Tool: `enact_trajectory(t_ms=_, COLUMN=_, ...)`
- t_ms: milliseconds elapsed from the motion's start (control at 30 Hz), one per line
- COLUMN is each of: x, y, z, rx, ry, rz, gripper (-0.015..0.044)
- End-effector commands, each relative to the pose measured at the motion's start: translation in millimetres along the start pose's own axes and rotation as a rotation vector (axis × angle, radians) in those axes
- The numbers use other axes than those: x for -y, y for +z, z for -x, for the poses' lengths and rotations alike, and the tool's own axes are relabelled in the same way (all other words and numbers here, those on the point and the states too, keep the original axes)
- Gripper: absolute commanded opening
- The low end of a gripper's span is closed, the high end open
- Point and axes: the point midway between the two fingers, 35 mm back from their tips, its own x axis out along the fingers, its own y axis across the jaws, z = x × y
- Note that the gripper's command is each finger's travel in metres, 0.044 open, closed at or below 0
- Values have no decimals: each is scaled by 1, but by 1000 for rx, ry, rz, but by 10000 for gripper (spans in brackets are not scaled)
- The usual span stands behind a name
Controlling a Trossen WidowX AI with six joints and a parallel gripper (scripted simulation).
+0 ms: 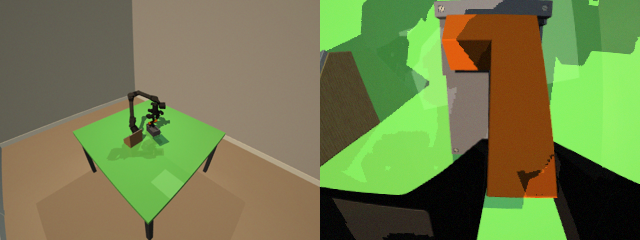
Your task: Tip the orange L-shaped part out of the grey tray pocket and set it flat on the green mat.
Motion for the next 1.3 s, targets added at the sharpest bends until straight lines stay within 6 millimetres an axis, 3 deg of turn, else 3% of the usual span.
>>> enact_trajectory(t_ms=0, x=1, y=-6, z=2, rx=-5, ry=-3, rz=6, gripper=0)
enact_trajectory(t_ms=1033, x=-13, y=-158, z=1, rx=-15, ry=-5, rz=6, gripper=0)
enact_trajectory(t_ms=1267, x=-13, y=-167, z=1, rx=-16, ry=-5, rz=6, gripper=0)
